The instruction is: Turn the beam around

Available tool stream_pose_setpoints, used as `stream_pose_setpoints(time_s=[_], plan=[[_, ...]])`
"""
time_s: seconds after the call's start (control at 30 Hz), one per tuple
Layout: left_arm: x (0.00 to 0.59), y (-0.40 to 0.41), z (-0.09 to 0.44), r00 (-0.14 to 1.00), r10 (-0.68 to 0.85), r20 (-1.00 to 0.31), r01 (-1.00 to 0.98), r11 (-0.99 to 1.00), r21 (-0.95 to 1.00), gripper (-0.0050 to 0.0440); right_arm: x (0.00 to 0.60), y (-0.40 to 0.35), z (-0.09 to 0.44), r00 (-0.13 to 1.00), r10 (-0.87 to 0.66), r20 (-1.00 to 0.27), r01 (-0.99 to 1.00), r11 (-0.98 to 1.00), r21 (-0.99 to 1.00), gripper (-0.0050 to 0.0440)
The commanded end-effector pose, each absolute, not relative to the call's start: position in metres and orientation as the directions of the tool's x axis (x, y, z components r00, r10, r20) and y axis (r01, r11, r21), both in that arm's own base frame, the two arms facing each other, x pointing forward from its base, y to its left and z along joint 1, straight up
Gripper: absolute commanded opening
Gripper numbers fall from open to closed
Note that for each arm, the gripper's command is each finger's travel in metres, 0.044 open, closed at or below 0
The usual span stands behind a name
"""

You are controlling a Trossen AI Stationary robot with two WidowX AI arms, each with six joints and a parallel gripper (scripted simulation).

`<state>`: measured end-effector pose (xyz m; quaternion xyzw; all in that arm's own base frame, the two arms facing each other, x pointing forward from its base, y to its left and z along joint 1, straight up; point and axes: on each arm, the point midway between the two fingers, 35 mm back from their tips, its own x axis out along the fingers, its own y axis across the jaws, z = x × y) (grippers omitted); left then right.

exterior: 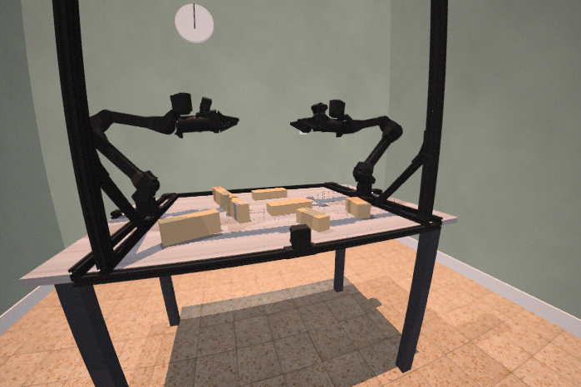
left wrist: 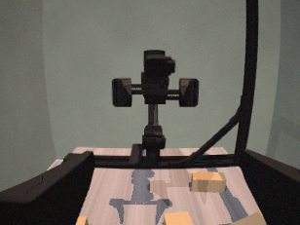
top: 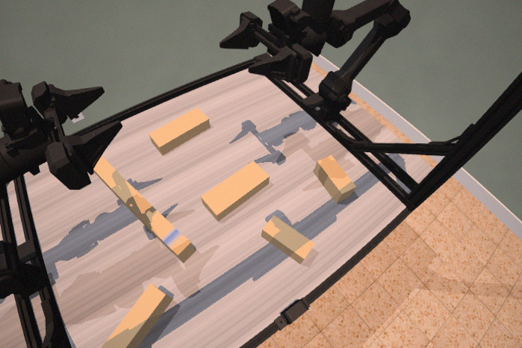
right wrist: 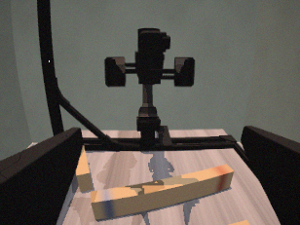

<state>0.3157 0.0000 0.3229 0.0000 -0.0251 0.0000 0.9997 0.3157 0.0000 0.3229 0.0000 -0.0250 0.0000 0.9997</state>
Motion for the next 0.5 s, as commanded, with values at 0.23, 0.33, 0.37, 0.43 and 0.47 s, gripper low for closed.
stream_pose_setpoints(time_s=[0.23, 0.33, 0.37, 0.43, 0.47], plan=[[0.341, 0.020, 0.273, 0.972, 0.057, -0.230, 0.009, 0.961, 0.276, 0.0410, 0.320, 0.000, 0.271, 0.973, 0.000, -0.230, -0.004, 1.000, -0.017, 0.0440], [0.346, 0.028, 0.253, 0.938, 0.077, -0.338, 0.057, 0.928, 0.369, 0.0410, 0.317, 0.000, 0.251, 0.941, 0.000, -0.338, -0.008, 1.000, -0.023, 0.0440], [0.347, 0.031, 0.246, 0.924, 0.083, -0.373, 0.078, 0.915, 0.396, 0.0410, 0.315, 0.000, 0.245, 0.928, 0.000, -0.374, -0.010, 1.000, -0.024, 0.0440], [0.349, 0.037, 0.233, 0.892, 0.094, -0.442, 0.126, 0.887, 0.444, 0.0410, 0.311, 0.000, 0.232, 0.897, 0.000, -0.442, -0.014, 1.000, -0.028, 0.0440], [0.349, 0.037, 0.233, 0.892, 0.094, -0.442, 0.126, 0.887, 0.444, 0.0410, 0.311, 0.000, 0.232, 0.897, 0.000, -0.442, -0.014, 1.000, -0.028, 0.0440]])
